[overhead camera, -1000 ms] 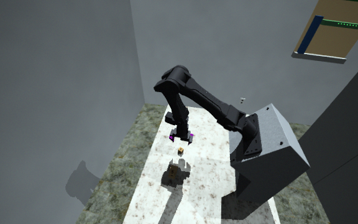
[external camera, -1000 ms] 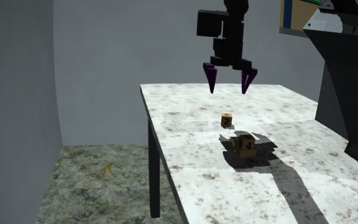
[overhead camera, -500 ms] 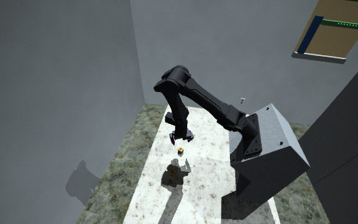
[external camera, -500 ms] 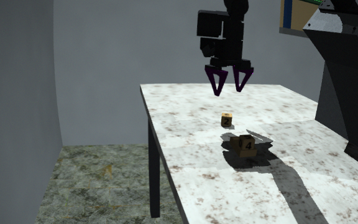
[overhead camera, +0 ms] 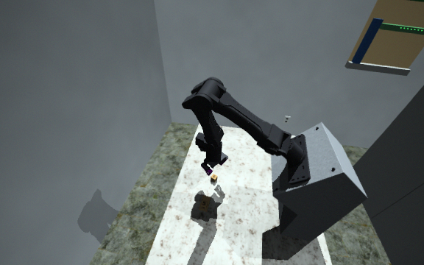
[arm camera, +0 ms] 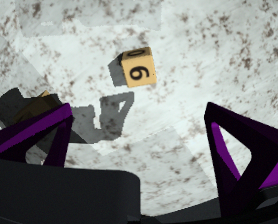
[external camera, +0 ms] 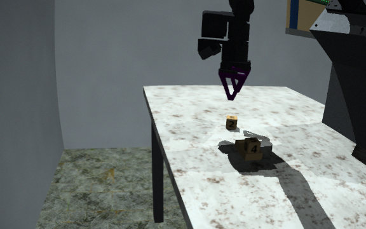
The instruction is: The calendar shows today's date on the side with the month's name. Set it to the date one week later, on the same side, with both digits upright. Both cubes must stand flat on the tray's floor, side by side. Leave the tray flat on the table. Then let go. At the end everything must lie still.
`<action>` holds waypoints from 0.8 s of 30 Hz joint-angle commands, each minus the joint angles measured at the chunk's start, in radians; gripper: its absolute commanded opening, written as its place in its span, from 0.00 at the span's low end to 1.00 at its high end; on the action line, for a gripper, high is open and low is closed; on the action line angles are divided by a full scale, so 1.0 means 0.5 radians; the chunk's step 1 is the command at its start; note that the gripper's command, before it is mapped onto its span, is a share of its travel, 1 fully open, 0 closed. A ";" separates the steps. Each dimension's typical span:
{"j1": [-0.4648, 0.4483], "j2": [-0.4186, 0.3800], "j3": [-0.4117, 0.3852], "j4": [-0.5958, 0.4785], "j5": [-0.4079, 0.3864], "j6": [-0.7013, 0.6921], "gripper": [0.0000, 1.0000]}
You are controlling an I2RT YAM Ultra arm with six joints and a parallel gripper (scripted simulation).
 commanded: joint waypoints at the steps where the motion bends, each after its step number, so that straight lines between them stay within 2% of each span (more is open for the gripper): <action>1: -0.002 -0.010 -0.001 -0.001 0.009 -0.312 1.00; 3: -0.002 -0.010 -0.001 -0.001 0.009 -0.335 1.00; 5: -0.001 -0.009 -0.001 0.000 0.009 -0.600 1.00; 16: 0.001 -0.008 -0.001 0.002 0.011 -1.376 1.00; 19: 0.001 -0.007 -0.001 0.002 0.011 -1.396 1.00; 21: 0.002 -0.007 -0.001 0.003 0.012 -1.666 1.00; 24: 0.003 -0.006 -0.001 0.004 0.012 -1.880 1.00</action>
